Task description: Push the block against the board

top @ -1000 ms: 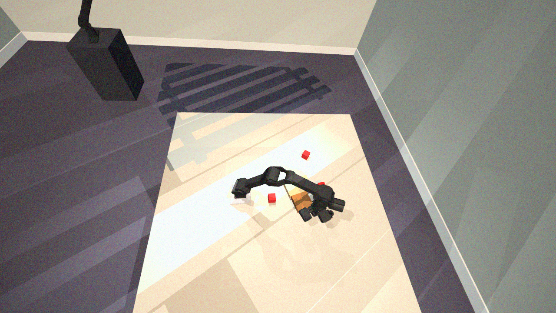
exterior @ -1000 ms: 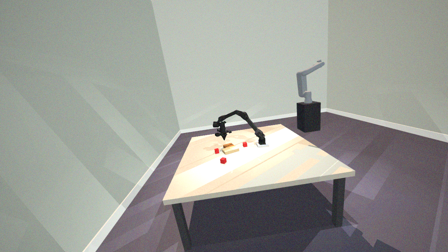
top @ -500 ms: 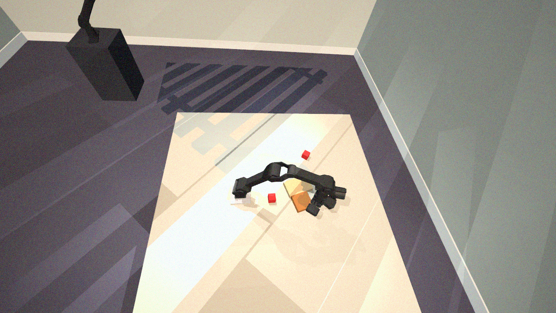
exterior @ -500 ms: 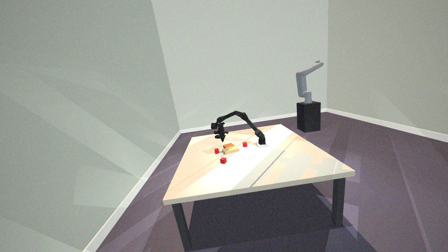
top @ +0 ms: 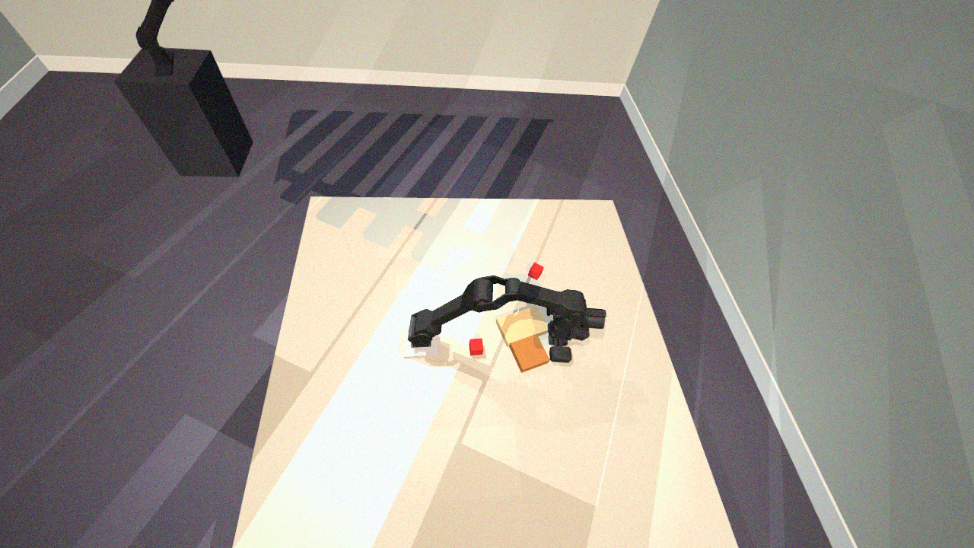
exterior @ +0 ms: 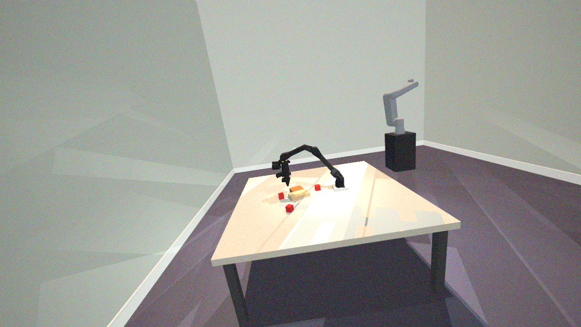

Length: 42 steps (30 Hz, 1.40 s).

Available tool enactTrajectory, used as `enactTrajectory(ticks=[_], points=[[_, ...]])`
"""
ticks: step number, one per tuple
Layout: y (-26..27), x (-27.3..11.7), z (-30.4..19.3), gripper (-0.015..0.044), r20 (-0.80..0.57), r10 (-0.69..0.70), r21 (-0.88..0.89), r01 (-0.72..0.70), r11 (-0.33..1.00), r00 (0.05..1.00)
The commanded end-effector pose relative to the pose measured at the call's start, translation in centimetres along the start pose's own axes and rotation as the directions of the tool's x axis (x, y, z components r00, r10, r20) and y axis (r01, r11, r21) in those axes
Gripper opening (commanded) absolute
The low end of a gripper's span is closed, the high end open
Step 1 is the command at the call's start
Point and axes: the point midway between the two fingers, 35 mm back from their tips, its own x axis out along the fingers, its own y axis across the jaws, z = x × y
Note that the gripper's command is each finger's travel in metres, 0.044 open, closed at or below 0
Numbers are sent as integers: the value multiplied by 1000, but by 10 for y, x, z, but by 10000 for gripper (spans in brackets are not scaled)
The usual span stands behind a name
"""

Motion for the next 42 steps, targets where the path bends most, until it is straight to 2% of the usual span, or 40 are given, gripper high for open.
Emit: enactTrajectory(ticks=[1,7,10,12,42], points=[[14,2,0,0,-11,5,-131,-6,991,1000],[16,6,0,0,-11,5,-151,-6,989,1000],[18,45,0,0,-11,4,-193,-6,981,1000],[19,57,-1,0,-11,4,-206,-6,979,1000],[13,58,-26,0,-14,4,-206,-6,978,1000]])
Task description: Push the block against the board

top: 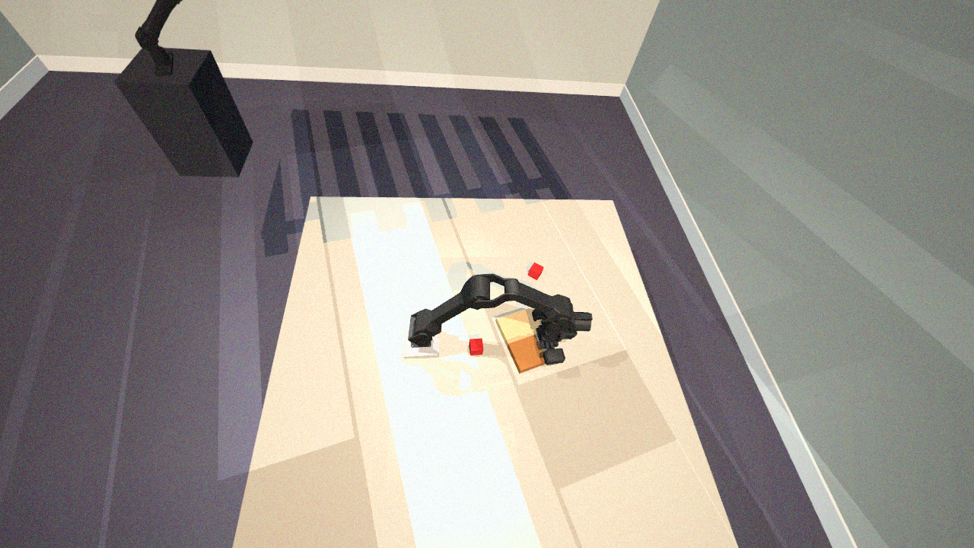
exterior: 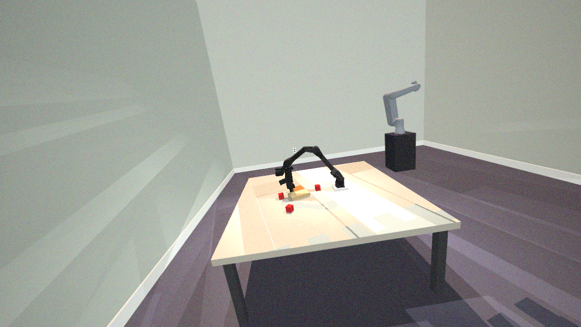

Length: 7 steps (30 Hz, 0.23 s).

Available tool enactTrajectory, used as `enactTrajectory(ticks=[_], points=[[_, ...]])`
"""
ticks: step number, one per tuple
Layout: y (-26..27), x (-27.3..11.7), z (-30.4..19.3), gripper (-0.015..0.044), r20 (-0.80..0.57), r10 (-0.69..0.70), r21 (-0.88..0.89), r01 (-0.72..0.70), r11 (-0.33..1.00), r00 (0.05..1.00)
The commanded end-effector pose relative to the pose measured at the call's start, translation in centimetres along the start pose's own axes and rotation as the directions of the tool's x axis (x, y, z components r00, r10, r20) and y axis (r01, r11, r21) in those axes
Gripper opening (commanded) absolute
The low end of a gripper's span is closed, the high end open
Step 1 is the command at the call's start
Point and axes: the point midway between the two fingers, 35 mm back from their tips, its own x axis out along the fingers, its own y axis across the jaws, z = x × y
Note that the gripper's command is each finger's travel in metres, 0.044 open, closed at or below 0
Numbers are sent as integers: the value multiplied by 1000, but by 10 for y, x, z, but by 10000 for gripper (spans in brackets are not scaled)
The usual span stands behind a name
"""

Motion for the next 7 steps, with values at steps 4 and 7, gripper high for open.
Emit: enactTrajectory(ticks=[4,7], points=[[0,2,-1,0,-10,3,-2,-4,1000,1000],[0,2,4,0,-9,3,-2,-4,1000,1000]])
